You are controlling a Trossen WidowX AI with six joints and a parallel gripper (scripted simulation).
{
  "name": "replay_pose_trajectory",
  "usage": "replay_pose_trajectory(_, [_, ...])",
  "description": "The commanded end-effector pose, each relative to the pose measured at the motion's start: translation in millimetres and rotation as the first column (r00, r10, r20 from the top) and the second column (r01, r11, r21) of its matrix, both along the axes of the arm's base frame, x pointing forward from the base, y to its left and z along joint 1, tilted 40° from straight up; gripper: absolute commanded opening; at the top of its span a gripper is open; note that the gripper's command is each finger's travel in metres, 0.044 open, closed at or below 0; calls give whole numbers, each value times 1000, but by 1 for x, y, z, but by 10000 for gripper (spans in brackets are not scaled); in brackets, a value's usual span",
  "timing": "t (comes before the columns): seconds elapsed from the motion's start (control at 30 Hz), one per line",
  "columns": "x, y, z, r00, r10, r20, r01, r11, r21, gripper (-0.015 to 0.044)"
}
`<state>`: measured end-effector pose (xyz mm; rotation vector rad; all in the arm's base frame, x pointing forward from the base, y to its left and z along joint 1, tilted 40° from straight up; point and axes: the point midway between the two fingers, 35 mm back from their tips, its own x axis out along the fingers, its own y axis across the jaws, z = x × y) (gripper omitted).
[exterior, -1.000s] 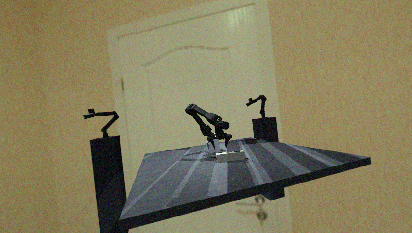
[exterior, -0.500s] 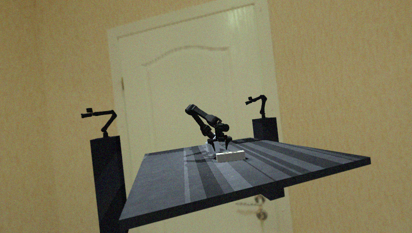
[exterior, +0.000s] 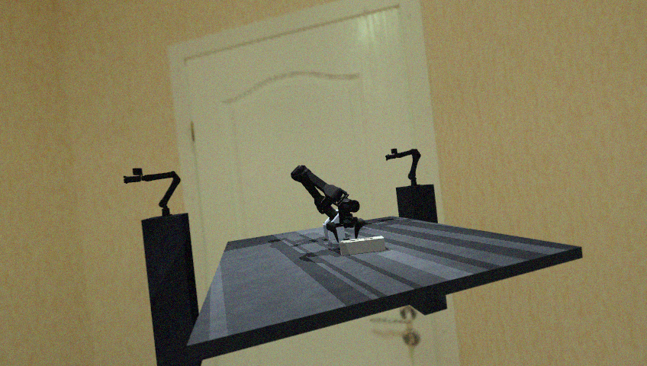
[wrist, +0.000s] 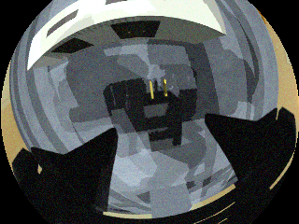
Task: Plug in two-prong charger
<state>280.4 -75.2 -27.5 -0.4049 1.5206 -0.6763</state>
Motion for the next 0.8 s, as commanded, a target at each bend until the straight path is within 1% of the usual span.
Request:
replay_pose_trajectory(0.0, [-2,-6,-8,1000,4,-11,-4,1000,-6,440])
replay_pose_trajectory(0.47, [-3,-16,-19,1000,4,-12,-4,1000,-8,440])
replay_pose_trajectory(0.77, [-2,-14,-16,1000,-1,-3,1,1000,-3,204])
